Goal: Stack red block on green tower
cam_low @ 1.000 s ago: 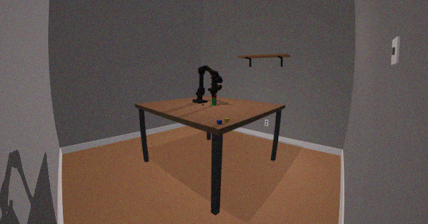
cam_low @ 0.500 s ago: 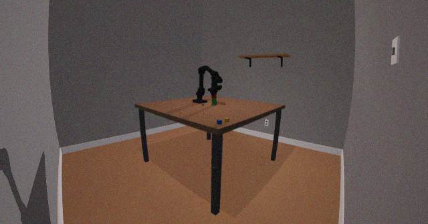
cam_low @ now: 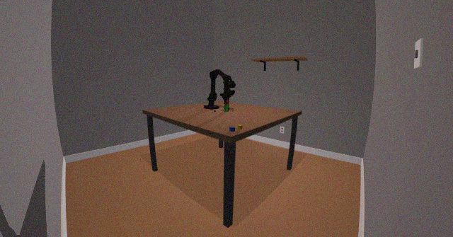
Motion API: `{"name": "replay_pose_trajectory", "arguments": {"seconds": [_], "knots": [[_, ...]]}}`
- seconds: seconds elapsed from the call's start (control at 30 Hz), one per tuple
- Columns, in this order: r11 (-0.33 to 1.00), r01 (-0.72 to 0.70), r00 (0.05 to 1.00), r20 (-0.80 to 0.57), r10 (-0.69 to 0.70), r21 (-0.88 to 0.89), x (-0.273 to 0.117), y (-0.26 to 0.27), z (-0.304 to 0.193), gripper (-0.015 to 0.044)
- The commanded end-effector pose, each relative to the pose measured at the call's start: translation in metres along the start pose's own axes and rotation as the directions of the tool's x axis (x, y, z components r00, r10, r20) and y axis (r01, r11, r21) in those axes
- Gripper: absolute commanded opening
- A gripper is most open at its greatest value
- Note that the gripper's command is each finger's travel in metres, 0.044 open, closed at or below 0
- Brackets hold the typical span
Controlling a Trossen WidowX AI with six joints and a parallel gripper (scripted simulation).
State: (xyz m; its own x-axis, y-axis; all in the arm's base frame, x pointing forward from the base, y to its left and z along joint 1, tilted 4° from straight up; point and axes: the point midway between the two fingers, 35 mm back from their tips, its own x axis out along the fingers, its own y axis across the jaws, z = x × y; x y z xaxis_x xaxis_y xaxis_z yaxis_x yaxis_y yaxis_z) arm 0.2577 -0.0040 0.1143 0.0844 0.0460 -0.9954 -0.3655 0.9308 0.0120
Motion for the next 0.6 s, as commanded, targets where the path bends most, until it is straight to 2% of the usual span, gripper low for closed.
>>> {"name": "replay_pose_trajectory", "arguments": {"seconds": [0.0,0.23,0.57], "knots": [[1.000,0.000,1.000,0.001,0.000,0.000,0.0002,-0.0001,0.0001,0.0263],[1.000,0.000,1.000,0.001,0.000,0.000,0.0002,-0.0001,0.0001,0.0440],[1.000,0.000,1.000,0.001,0.000,0.000,0.0002,-0.0001,0.0001,0.0440]]}}
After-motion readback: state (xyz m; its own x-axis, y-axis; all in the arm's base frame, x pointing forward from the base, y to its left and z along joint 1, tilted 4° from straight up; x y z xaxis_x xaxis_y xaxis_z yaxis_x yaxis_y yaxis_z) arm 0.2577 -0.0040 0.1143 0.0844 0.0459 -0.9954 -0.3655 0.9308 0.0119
